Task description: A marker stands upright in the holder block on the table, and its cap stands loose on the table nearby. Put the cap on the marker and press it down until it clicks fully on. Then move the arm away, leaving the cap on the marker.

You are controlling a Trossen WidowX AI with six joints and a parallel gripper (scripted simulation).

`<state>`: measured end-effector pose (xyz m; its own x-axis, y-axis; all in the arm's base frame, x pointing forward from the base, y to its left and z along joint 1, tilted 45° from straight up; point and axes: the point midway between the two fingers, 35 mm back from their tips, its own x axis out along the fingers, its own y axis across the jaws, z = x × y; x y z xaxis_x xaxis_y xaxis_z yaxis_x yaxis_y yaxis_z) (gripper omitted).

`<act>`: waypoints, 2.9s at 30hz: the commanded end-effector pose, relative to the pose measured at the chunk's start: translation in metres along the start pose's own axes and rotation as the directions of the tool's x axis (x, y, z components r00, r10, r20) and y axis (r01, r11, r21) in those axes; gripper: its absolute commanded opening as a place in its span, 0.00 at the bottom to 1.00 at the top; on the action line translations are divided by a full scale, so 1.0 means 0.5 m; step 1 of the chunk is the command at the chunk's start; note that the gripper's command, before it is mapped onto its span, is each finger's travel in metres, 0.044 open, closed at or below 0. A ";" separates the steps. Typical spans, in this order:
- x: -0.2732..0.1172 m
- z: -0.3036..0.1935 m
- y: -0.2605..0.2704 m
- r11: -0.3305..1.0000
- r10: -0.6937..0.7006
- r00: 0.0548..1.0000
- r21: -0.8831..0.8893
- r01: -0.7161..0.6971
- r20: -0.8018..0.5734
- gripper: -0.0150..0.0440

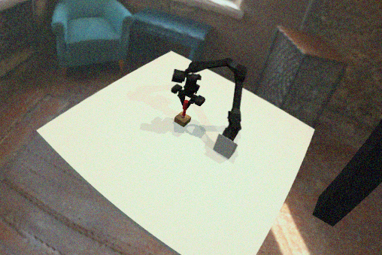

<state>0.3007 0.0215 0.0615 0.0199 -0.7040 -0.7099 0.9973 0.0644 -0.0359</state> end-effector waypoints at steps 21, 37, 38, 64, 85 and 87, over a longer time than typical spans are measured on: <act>0.081 0.003 -0.001 1.000 -0.002 1.000 -0.001 0.002 0.004 0.25; 0.094 0.004 -0.002 1.000 -0.003 1.000 0.002 0.003 0.002 0.30; 0.094 0.004 -0.002 1.000 -0.003 1.000 0.002 0.003 0.002 0.34; -0.056 0.002 -0.002 1.000 -0.003 1.000 0.002 0.003 0.000 1.00; -0.036 -0.003 -0.008 0.080 -0.003 1.000 -0.997 0.003 0.003 0.25; -0.036 -0.003 -0.008 0.080 -0.003 1.000 -0.997 0.003 0.003 0.25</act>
<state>0.2976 0.0372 0.0758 0.0178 -0.7062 -0.7078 0.4264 0.6456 -0.6335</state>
